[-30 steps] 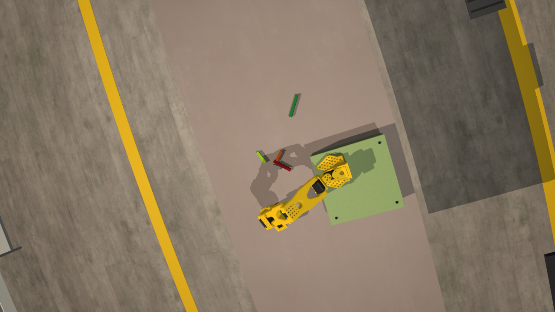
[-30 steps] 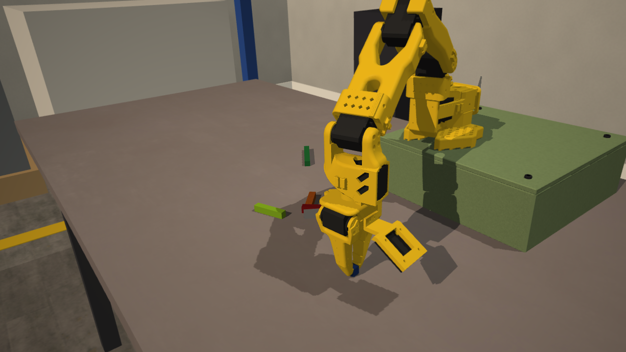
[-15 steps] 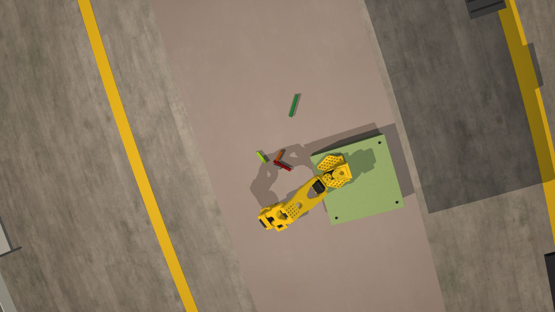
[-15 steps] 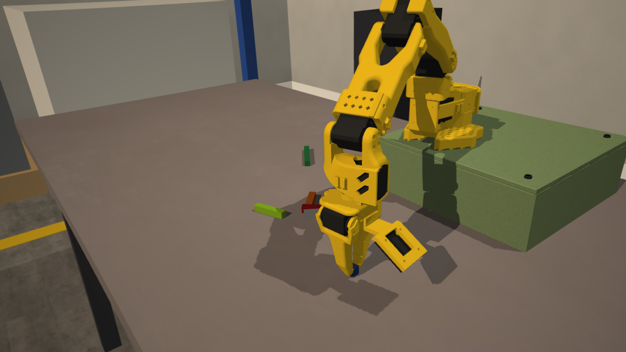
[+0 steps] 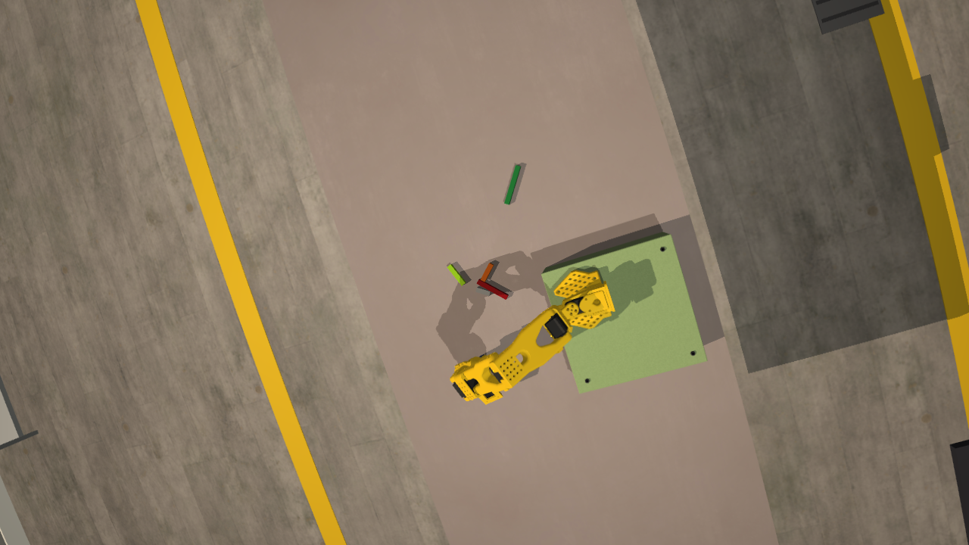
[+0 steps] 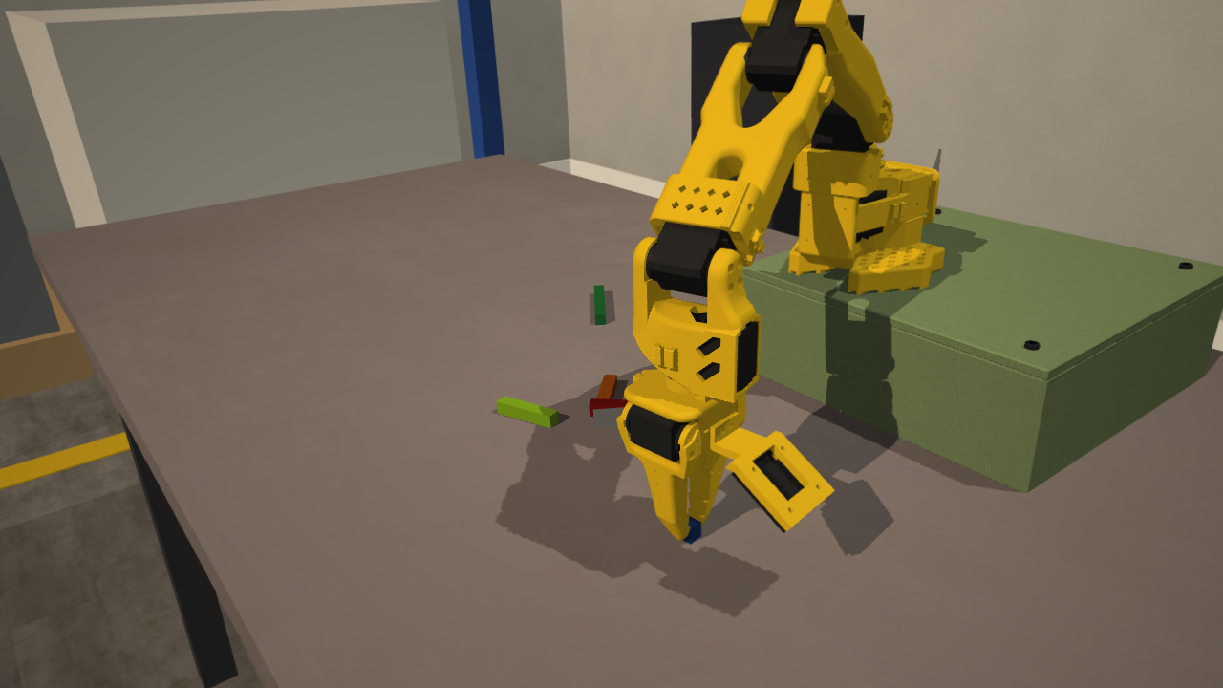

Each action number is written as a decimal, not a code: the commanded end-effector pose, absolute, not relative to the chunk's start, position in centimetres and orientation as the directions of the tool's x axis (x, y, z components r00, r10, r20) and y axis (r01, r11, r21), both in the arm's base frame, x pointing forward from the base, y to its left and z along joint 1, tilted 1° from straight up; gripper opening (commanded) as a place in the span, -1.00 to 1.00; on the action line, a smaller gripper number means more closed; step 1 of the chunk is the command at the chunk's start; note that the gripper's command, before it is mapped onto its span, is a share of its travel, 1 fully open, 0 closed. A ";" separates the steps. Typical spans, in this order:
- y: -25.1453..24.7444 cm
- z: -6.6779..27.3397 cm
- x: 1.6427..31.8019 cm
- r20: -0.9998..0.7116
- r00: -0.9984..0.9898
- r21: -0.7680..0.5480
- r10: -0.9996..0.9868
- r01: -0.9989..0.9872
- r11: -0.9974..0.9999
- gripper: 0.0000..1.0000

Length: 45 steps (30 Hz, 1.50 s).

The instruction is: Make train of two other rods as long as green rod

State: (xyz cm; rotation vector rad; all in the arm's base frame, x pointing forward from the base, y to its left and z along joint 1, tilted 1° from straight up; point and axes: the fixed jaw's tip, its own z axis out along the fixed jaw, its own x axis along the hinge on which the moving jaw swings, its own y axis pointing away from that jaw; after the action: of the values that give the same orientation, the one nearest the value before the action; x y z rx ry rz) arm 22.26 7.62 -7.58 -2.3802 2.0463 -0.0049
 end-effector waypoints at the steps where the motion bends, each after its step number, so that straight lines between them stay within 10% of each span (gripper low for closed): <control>1: 7.8 -7.8 22.3 -0.002 0.143 -0.009 -0.990 -0.990 -0.143 -0.86; 45: 7.7 -7.5 21.5 -0.002 0.143 -0.009 -0.990 -0.990 -0.143 -0.65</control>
State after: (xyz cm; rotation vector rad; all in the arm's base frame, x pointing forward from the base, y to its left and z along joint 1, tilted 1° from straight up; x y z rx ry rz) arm 21.47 7.36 -7.74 -2.3832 2.0599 0.0054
